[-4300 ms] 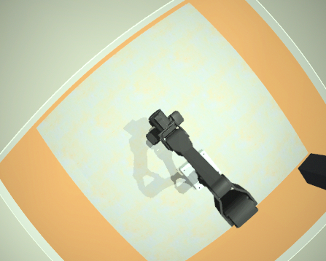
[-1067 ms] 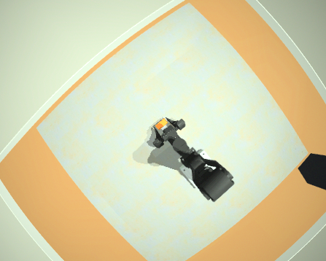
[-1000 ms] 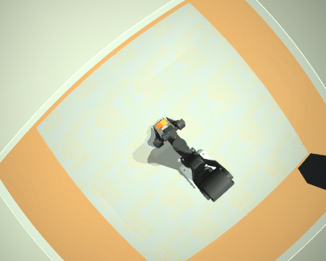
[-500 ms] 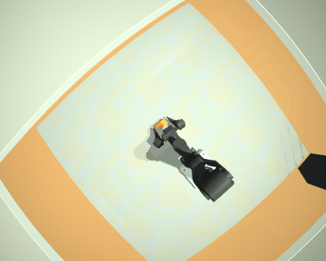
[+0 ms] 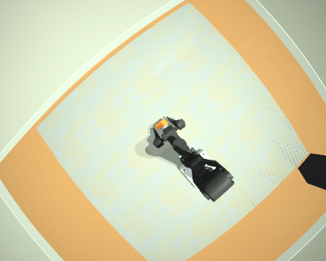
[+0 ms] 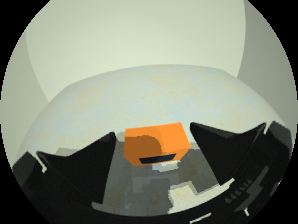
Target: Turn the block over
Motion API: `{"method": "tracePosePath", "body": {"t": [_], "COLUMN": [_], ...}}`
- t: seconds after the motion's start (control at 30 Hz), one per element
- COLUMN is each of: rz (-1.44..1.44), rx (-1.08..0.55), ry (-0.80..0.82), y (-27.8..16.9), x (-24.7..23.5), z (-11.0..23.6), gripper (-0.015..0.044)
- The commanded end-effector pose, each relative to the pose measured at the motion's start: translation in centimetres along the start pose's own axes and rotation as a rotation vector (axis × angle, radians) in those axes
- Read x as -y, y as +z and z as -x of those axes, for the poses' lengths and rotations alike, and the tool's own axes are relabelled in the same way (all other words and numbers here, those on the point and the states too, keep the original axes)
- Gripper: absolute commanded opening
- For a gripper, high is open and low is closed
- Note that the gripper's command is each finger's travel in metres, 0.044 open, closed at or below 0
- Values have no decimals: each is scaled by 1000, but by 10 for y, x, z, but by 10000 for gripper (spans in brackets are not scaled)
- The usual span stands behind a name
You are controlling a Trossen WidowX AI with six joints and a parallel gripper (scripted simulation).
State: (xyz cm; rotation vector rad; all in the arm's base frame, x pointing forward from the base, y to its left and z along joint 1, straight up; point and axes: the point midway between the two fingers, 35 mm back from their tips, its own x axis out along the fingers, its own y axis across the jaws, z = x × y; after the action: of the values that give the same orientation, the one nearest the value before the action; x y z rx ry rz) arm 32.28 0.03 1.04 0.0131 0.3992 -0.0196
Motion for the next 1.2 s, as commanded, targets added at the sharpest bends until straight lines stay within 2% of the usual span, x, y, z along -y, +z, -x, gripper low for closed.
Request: {"method": "tracePosePath", "body": {"t": [0.0,0.23,0.4,0.47,0.67,0.87,1.17], "rz": [2,3,3,1,0,0,0], "rx": [-4,-211,-376,-380,-456,-591,-593], "ry": [-4,-3,-3,-2,-2,-4,-4], "y": [0,9,29,48,66,60,60], "x": [0,0,0,-1,0,0,0], "z": [-1,-20,-9,-3,19,46,46], "gripper": [440,440,440,440,440,440,440]}}
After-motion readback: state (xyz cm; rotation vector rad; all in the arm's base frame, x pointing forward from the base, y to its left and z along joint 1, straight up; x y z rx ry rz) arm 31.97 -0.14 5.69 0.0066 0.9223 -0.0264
